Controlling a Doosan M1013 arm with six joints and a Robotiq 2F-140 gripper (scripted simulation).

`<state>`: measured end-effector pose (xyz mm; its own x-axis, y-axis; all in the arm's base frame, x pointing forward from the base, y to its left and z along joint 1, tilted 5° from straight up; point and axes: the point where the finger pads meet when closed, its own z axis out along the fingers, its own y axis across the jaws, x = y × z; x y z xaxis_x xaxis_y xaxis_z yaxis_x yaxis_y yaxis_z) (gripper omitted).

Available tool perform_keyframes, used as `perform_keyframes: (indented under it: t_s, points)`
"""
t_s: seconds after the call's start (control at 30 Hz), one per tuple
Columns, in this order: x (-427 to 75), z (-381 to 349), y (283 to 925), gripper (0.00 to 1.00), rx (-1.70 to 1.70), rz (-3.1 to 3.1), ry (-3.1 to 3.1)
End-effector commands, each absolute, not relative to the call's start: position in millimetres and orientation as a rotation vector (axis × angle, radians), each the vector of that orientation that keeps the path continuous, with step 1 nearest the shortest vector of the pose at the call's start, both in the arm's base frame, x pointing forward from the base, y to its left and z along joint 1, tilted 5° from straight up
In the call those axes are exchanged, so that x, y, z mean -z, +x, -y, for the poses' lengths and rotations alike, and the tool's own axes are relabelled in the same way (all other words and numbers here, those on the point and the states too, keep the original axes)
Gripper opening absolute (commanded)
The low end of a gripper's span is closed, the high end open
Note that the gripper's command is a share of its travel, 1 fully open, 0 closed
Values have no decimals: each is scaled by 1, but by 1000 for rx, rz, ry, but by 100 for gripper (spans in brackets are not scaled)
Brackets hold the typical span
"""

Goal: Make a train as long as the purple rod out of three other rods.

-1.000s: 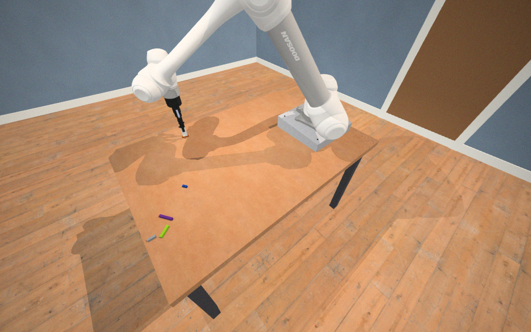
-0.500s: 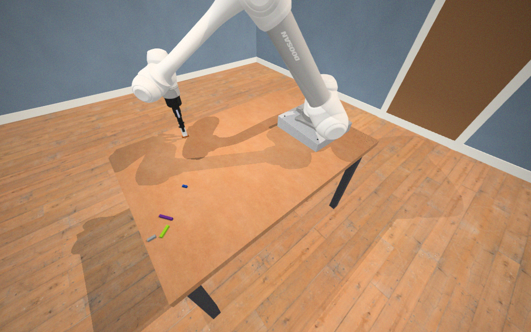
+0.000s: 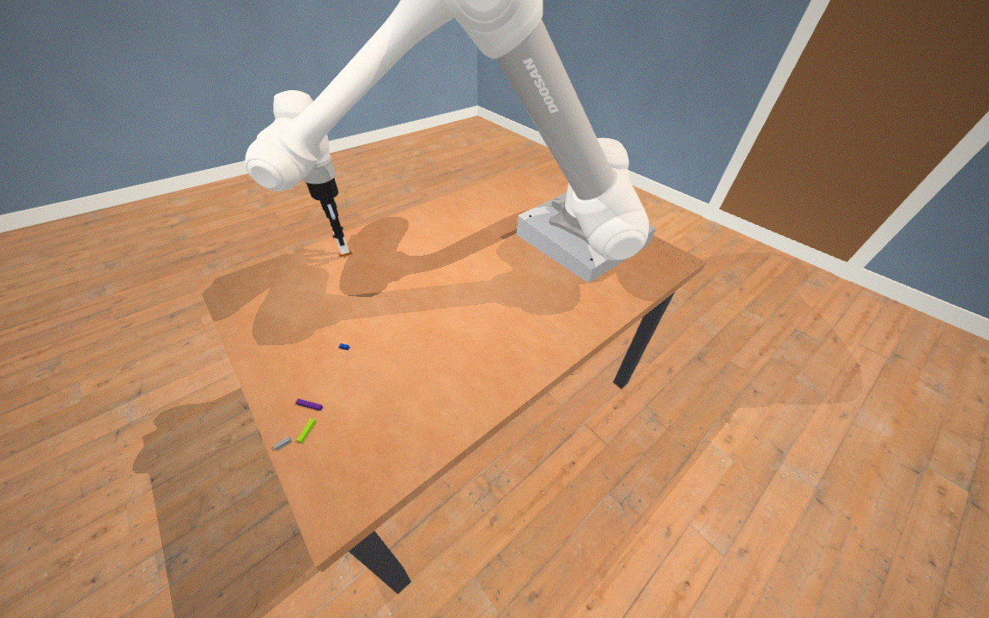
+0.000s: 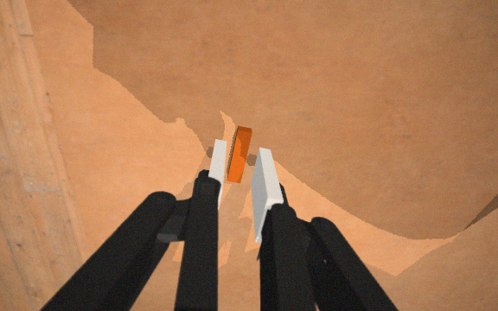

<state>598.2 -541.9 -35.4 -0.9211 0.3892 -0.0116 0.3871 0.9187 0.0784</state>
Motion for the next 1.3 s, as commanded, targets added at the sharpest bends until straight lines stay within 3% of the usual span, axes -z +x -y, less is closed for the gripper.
perform_keyframes:
  t_s: [0.0, 1.27]
  points:
    - [35, 542, 598, 23, -116, -3050, 617]
    - [52, 541, 599, 23, -116, -3050, 617]
